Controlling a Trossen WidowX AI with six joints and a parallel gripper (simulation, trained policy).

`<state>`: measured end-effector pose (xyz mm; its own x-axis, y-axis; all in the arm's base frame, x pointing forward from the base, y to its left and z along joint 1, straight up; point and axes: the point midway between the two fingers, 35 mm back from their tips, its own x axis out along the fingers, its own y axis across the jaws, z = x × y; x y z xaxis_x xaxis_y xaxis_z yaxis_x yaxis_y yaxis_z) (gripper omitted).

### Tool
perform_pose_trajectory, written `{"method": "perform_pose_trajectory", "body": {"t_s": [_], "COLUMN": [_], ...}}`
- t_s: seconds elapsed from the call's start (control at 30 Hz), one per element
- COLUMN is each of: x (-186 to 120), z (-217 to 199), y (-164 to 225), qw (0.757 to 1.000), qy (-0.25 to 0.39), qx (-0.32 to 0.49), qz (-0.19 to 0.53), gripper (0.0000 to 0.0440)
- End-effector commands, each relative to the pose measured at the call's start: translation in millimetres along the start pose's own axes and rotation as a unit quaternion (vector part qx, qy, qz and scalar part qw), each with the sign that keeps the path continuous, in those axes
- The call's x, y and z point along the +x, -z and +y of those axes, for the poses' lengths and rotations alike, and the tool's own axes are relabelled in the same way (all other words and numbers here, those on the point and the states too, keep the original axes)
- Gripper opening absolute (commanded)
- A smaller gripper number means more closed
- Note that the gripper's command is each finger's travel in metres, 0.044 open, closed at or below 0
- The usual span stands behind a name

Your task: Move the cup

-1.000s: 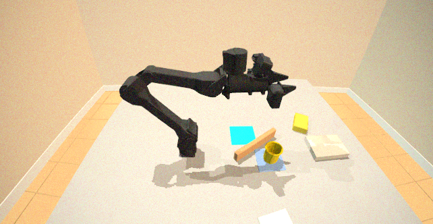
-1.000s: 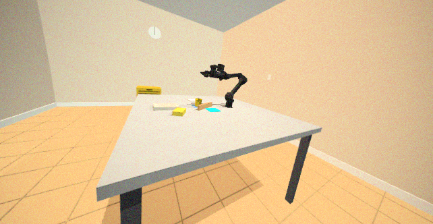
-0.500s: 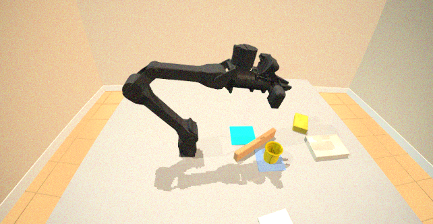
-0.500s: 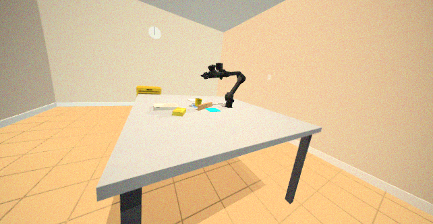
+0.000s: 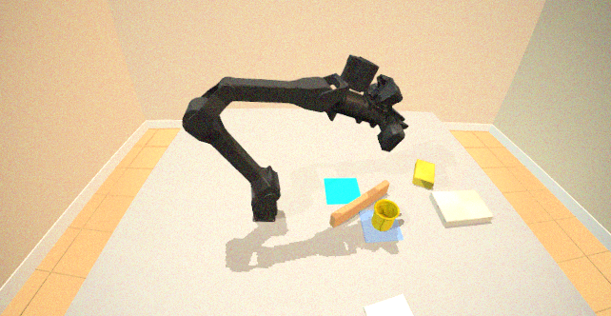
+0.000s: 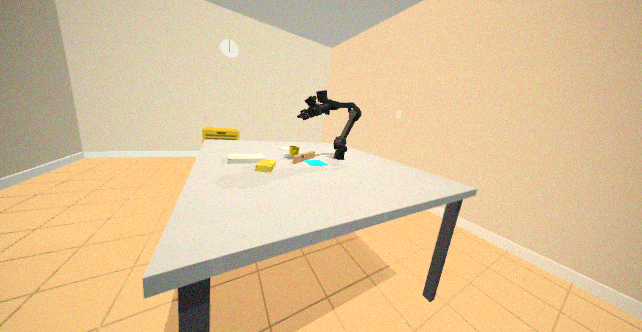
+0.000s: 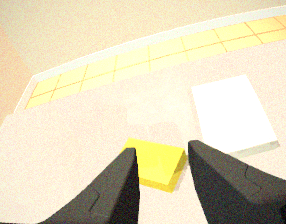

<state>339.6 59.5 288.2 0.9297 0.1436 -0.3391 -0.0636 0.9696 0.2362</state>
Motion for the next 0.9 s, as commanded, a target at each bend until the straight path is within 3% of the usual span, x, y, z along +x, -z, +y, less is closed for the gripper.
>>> {"method": "perform_pose_trajectory", "body": {"t_s": [0.0,0.87], "x": [4,29], "z": [2,12], "y": [4,40], "qw": [1.000,0.973], "qy": [0.004,0.061], "qx": [0.011,0.056], "qz": [0.021,0.214], "gripper": [0.0107,0.0104]}}
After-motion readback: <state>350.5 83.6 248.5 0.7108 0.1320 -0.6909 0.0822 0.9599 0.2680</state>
